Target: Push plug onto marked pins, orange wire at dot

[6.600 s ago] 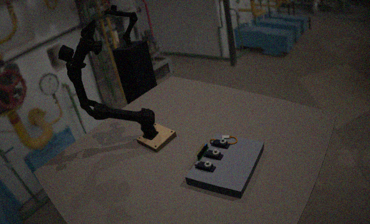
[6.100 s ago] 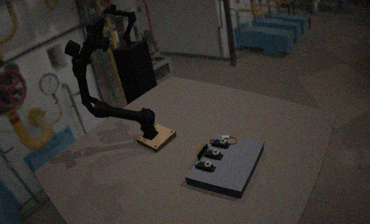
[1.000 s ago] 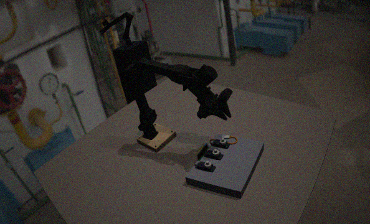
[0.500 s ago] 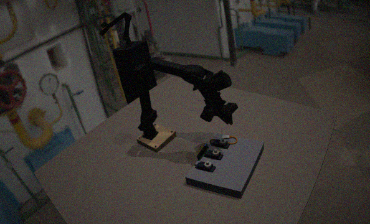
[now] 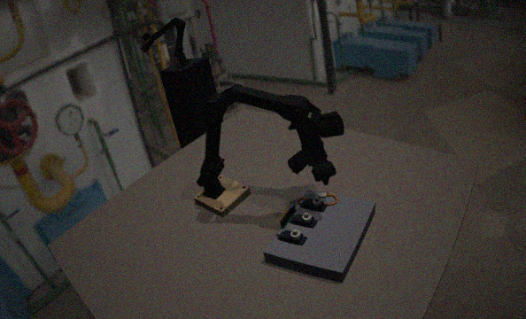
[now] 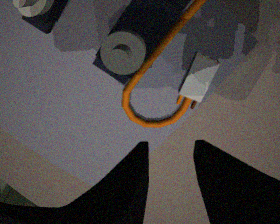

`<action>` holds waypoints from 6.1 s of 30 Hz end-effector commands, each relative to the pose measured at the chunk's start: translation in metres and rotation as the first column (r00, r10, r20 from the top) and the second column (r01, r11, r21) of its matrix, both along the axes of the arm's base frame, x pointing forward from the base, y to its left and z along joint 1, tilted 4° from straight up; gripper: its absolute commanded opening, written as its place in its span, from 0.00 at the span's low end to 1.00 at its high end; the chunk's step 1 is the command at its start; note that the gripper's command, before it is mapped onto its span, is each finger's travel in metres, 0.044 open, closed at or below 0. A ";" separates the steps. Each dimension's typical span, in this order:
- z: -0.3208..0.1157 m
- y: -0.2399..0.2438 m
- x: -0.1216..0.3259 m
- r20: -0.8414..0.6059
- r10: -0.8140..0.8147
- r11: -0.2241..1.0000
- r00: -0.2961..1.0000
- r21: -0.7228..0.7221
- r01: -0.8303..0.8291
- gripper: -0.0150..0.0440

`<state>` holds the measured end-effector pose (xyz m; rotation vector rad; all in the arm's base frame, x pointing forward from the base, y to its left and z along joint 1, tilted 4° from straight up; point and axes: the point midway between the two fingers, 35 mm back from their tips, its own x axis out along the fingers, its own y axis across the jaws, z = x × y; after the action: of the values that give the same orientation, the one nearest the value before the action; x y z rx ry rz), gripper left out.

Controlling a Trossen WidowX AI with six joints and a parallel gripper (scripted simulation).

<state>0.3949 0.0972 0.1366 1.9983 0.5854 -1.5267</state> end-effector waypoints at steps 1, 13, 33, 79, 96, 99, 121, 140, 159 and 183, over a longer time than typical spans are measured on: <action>-0.009 0.005 -0.003 -0.073 -0.137 0.991 0.988 0.002 0.137 0.45; -0.025 0.012 -0.010 -0.178 -0.351 0.936 0.919 -0.035 0.350 0.45; -0.058 0.010 -0.008 -0.178 -0.351 0.936 0.919 -0.035 0.350 0.45; -0.002 -0.007 -0.026 -0.195 0.024 0.997 0.981 -0.066 -0.038 0.25; 0.002 -0.031 -0.049 -0.234 0.516 0.832 0.824 -0.092 -0.547 0.25; 0.002 -0.036 -0.054 -0.243 0.591 0.775 0.770 -0.094 -0.625 0.25; 0.001 -0.063 -0.087 -0.302 0.932 0.185 0.201 -0.083 -0.979 0.25; -0.004 -0.084 -0.119 -0.335 0.866 -0.408 -0.372 -0.041 -0.912 0.25; -0.021 -0.097 -0.142 -0.340 0.600 -0.770 -0.724 0.000 -0.638 0.25; -0.048 -0.094 -0.108 -0.341 0.573 -0.792 -0.745 0.001 -0.610 0.25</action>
<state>0.2792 0.0013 0.0878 -0.1033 1.5146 -0.0008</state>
